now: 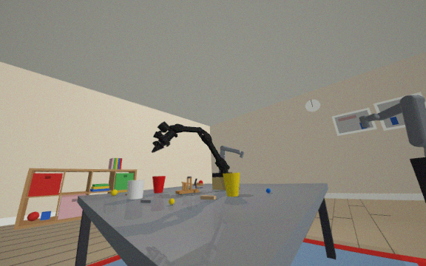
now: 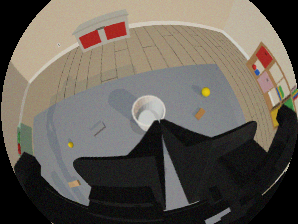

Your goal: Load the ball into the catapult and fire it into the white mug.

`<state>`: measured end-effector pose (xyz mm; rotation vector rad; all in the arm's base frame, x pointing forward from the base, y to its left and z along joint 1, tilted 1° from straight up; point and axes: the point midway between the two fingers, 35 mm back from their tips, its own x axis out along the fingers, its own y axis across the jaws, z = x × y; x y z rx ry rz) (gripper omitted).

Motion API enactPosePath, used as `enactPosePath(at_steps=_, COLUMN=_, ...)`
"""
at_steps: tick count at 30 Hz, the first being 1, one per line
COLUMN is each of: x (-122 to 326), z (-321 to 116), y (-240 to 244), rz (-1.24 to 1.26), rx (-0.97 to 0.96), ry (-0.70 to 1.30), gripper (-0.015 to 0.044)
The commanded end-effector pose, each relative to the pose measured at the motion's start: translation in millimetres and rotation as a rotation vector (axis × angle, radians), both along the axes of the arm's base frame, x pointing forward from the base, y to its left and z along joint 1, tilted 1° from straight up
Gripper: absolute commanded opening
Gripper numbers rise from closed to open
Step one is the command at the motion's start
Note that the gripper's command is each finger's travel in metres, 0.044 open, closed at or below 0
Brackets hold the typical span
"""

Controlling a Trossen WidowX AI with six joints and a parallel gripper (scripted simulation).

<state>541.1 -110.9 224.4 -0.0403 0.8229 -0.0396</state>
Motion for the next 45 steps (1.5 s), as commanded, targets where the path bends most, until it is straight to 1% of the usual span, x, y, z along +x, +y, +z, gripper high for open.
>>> enactPosePath(at_steps=1, x=0, z=-1, y=1, rz=0.006, rx=-0.002, ry=0.005, gripper=0.0000)
enactPosePath(at_steps=11, x=-28, z=-48, y=46, rz=0.115, rx=-0.105, ry=0.208, gripper=0.0000)
enactPosePath(at_steps=24, x=-84, z=-100, y=96, rz=0.303, rx=-0.278, ry=0.482, gripper=0.0000)
enactPosePath(at_steps=35, x=-140, z=-131, y=126, rz=0.491, rx=-0.448, ry=0.706, gripper=0.0000)
enactPosePath(at_steps=45, x=-194, z=-149, y=141, rz=0.680, rx=-0.620, ry=0.903, gripper=0.0000)
